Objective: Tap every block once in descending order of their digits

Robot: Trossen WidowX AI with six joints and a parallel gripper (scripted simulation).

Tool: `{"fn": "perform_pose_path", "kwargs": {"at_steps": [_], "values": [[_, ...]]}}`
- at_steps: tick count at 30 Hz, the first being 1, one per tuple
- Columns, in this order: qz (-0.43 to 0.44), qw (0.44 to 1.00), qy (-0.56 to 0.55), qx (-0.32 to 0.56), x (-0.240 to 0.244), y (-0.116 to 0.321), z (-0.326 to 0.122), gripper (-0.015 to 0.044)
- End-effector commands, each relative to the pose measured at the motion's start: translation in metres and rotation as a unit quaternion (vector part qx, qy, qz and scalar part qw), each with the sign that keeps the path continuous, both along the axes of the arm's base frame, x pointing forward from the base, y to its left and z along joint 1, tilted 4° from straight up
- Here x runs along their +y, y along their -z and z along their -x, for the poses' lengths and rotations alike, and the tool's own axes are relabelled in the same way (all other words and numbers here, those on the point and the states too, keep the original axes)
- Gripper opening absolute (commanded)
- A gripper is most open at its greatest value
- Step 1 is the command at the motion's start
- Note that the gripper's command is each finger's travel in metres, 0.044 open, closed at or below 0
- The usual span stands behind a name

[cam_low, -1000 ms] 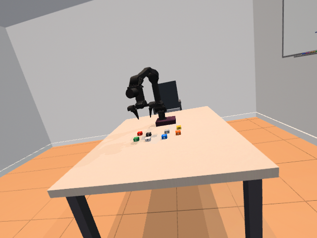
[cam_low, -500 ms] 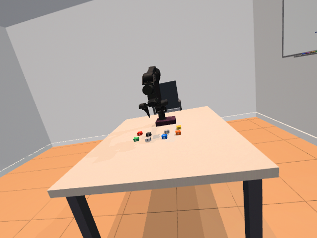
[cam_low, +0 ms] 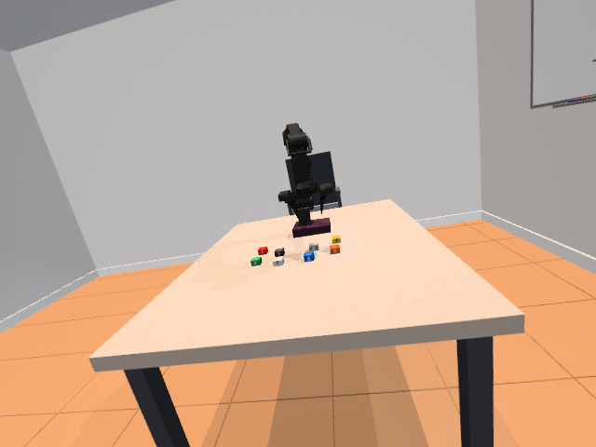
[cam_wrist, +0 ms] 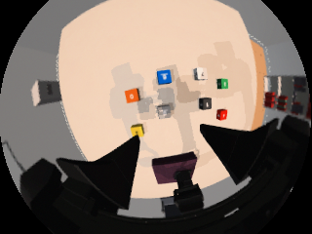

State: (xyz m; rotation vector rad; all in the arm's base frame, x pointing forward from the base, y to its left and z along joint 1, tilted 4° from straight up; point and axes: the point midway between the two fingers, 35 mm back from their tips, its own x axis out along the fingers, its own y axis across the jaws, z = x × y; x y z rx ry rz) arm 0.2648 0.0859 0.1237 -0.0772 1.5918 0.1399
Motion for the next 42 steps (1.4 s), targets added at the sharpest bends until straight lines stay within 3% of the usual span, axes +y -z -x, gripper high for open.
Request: {"fn": "perform_pose_path", "kwargs": {"at_steps": [1, 9, 17, 37, 42], "values": [[-0.001, 1.000, 0.003, 0.001, 0.001, 0.000, 0.001, 0.0400], [-0.001, 1.000, 0.003, 0.001, 0.003, 0.000, 0.002, 0.0400], [-0.005, 1.000, 0.003, 0.004, 0.080, -0.005, 0.049, 0.0400], [-0.005, 1.000, 0.003, 0.004, 0.081, -0.005, 0.051, 0.0400], [-0.005, 1.000, 0.003, 0.001, 0.080, -0.006, 0.000, 0.0400]]}}
